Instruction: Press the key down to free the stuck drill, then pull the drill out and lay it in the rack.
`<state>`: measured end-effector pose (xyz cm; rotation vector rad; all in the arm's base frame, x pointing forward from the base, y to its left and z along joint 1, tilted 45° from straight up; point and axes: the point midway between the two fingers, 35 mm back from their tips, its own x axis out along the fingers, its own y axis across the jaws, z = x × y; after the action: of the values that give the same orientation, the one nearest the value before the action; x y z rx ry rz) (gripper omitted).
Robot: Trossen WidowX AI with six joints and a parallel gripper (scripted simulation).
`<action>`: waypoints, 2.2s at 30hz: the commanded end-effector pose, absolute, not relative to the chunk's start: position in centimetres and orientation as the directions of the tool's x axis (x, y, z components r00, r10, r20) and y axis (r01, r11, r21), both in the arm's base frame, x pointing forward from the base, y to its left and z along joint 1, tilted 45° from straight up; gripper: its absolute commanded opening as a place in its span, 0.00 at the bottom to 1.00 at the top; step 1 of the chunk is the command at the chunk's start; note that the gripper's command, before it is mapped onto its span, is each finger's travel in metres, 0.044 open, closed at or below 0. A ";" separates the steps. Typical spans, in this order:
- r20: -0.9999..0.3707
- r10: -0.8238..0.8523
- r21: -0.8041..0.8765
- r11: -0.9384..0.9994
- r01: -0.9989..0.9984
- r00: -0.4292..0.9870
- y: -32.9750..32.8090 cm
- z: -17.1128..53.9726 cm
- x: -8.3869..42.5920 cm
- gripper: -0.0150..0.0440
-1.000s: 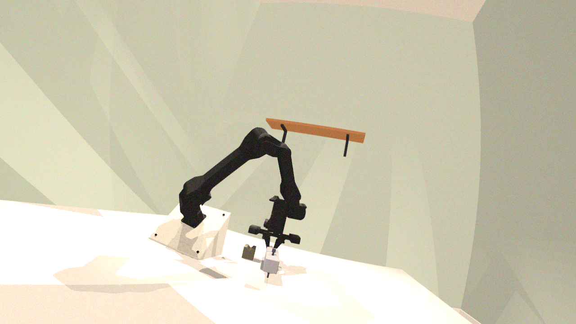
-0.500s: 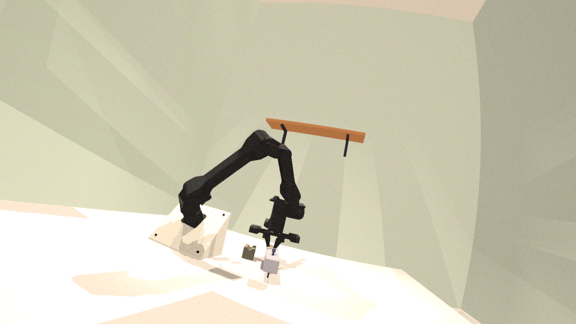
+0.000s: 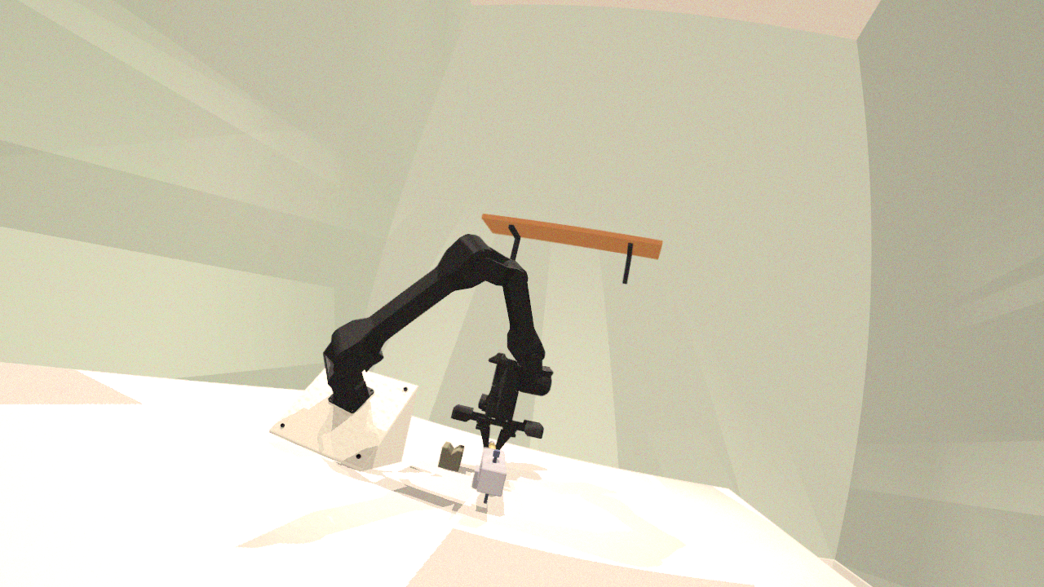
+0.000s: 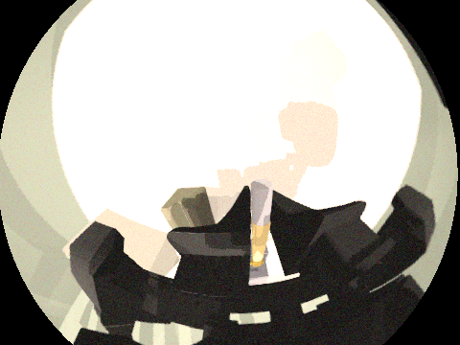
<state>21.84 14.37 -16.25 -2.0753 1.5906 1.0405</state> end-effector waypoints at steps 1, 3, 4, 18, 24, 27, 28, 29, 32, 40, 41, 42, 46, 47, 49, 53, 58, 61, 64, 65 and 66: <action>-0.716 -0.689 0.164 -0.321 -0.933 0.112 14.6 -16.0 21.8 0.25; -0.716 -0.689 0.164 -0.321 -0.933 0.112 14.6 -15.9 21.8 0.25; -0.716 -0.689 0.164 -0.321 -0.933 0.112 14.6 -15.9 21.8 0.25; -0.716 -0.689 0.164 -0.321 -0.933 0.112 14.8 -15.6 21.7 0.25; -0.716 -0.689 0.164 -0.321 -0.933 0.112 14.9 -15.4 21.7 0.25; -0.716 -0.689 0.164 -0.322 -0.933 0.112 15.0 -15.3 21.6 0.25; -0.716 -0.689 0.164 -0.322 -0.933 0.112 15.0 -15.3 21.6 0.25; -0.716 -0.689 0.164 -0.322 -0.933 0.112 15.0 -15.3 21.6 0.25; -0.716 -0.689 0.164 -0.322 -0.933 0.111 15.0 -15.2 21.6 0.25; -0.716 -0.689 0.164 -0.322 -0.933 0.111 15.1 -15.0 21.6 0.25; -0.716 -0.689 0.164 -0.322 -0.933 0.111 15.1 -15.0 21.6 0.25; -0.716 -0.689 0.164 -0.322 -0.933 0.111 15.2 -15.0 21.5 0.25; -0.716 -0.689 0.164 -0.322 -0.933 0.111 15.2 -14.9 21.5 0.25; -0.716 -0.689 0.164 -0.322 -0.933 0.111 15.2 -14.8 21.5 0.25; -0.716 -0.689 0.164 -0.322 -0.933 0.111 15.3 -14.8 21.5 0.25; -0.716 -0.689 0.164 -0.322 -0.933 0.111 15.3 -14.7 21.5 0.25; -0.716 -0.689 0.164 -0.322 -0.933 0.111 15.4 -14.6 21.5 0.25; -0.716 -0.689 0.164 -0.322 -0.933 0.111 15.4 -14.5 21.5 0.25; -0.717 -0.689 0.164 -0.322 -0.933 0.111 15.5 -14.4 21.4 0.25; -0.717 -0.689 0.164 -0.322 -0.933 0.111 15.5 -14.4 21.4 0.25; -0.717 -0.689 0.164 -0.322 -0.933 0.111 15.5 -14.4 21.4 0.25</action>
<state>21.43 15.26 -14.58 -2.0755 1.5913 1.0416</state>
